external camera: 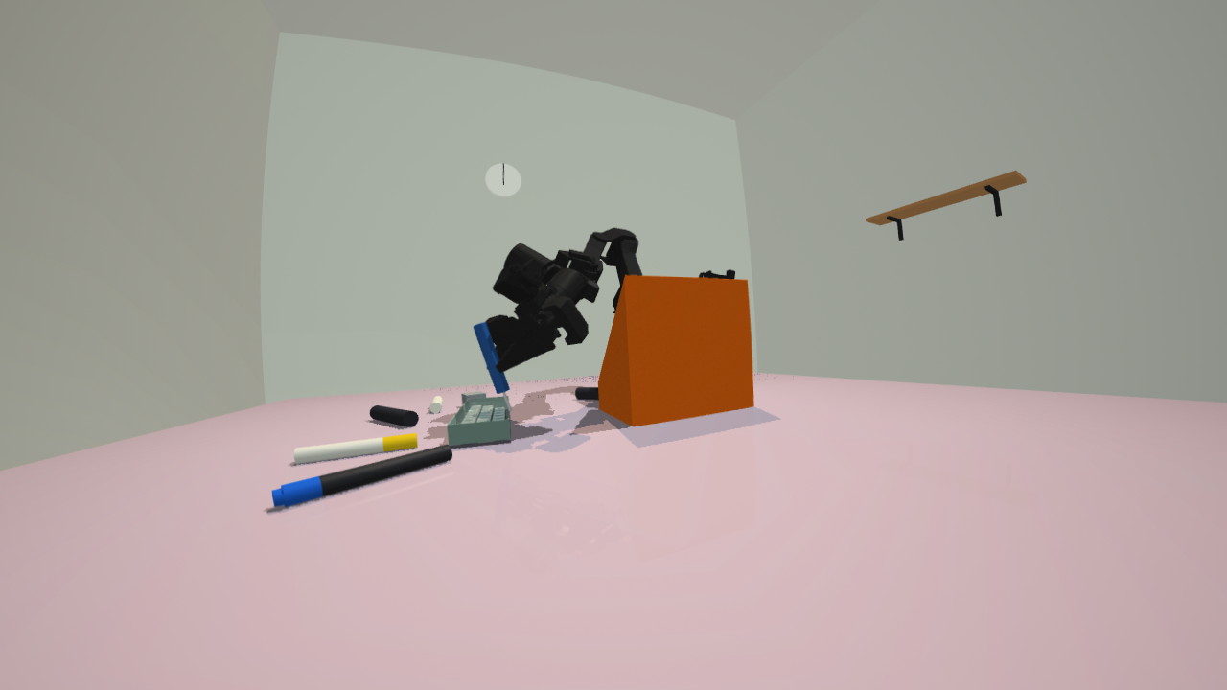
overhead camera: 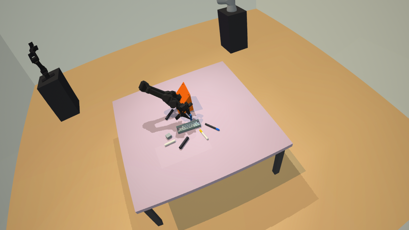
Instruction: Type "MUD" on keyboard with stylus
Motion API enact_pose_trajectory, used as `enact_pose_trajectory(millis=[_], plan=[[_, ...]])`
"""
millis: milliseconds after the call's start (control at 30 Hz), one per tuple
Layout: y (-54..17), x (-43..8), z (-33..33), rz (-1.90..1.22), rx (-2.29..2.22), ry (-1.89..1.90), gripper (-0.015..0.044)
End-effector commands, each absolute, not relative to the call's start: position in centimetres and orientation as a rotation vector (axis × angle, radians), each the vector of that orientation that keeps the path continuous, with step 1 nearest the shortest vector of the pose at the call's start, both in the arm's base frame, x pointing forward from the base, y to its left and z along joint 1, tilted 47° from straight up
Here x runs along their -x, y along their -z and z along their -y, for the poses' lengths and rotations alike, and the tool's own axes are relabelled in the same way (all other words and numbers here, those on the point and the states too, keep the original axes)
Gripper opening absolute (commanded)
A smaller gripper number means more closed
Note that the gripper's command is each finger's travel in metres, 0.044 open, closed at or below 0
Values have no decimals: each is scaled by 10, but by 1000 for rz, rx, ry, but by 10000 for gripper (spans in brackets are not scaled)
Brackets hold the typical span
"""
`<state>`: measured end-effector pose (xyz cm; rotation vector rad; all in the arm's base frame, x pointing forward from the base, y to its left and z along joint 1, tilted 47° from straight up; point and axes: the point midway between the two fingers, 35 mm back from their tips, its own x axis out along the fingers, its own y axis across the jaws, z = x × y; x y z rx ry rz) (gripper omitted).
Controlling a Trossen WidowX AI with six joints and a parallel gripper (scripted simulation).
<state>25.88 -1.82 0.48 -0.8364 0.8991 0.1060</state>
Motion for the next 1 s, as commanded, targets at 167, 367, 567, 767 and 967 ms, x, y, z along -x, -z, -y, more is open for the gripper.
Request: enact_pose_trajectory(millis=[167,367,567,767,967], plan=[[-37,-289,2,-723,864,-123,0],[-29,-291,11,-724,864,-123,0],[-16,-293,26,-724,865,-122,0],[-13,-293,31,-723,866,-122,26],[-11,-292,32,-723,866,-122,81]])
